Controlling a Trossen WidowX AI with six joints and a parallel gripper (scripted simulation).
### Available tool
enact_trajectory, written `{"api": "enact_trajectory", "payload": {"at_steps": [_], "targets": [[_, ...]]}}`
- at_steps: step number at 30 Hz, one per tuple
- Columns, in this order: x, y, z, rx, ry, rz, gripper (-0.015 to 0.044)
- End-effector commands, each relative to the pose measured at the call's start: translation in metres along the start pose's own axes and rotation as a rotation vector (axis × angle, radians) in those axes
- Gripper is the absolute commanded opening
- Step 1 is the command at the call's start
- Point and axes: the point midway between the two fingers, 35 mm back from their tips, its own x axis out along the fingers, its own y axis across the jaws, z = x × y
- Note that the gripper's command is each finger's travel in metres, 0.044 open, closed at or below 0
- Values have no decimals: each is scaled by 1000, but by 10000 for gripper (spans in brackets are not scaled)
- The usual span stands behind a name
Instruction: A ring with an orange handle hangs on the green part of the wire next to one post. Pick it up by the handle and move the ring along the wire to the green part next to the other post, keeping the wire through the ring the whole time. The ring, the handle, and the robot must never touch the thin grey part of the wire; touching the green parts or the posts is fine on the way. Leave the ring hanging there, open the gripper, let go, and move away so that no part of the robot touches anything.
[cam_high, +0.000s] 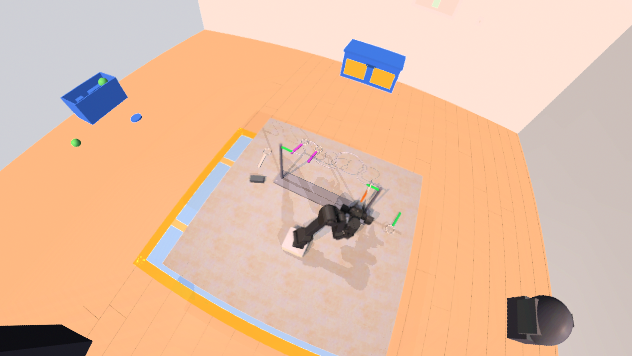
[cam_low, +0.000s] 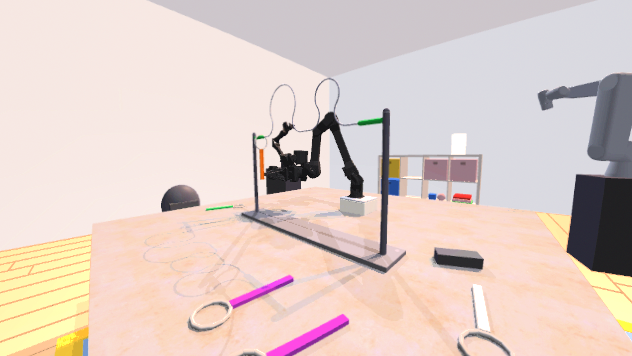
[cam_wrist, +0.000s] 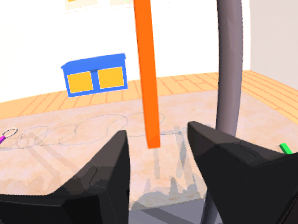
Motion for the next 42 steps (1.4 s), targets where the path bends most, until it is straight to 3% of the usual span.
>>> {"api": "enact_trajectory", "payload": {"at_steps": [1, 27, 42], "targets": [[8, -2, 1, 3, -3, -1, 160], [51, 1, 3, 3, -8, -1, 160], [53, 1, 3, 3, -8, -1, 160]]}}
